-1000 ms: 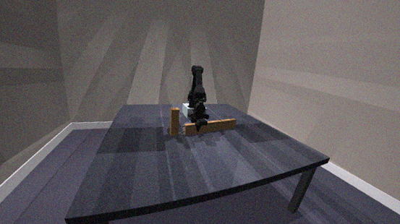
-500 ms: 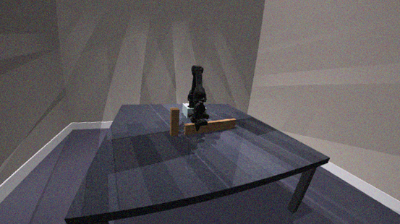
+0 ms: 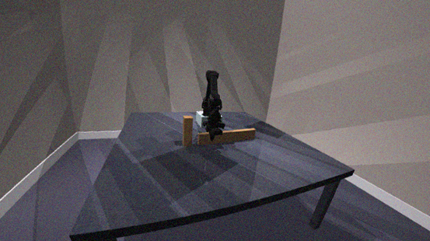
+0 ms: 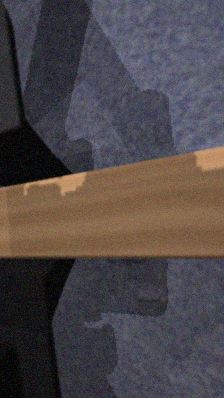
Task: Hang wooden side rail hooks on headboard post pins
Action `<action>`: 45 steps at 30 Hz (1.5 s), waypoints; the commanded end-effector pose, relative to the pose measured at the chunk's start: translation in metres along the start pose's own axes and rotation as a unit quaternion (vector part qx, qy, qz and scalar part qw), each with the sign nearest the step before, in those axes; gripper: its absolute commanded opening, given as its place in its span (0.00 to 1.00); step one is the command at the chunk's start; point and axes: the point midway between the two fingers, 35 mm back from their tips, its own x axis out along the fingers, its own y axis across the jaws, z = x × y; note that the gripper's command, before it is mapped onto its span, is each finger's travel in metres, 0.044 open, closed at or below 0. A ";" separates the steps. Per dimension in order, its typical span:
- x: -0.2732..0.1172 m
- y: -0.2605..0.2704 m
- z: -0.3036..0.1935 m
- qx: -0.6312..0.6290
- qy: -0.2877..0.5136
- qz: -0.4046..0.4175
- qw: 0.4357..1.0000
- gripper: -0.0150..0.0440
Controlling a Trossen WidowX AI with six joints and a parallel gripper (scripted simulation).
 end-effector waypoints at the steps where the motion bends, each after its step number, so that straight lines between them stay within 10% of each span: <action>1: 0.000 0.000 0.000 0.026 -0.001 0.000 1.000 0.25; 45: -0.004 0.001 0.000 0.047 -0.001 0.000 0.999 0.25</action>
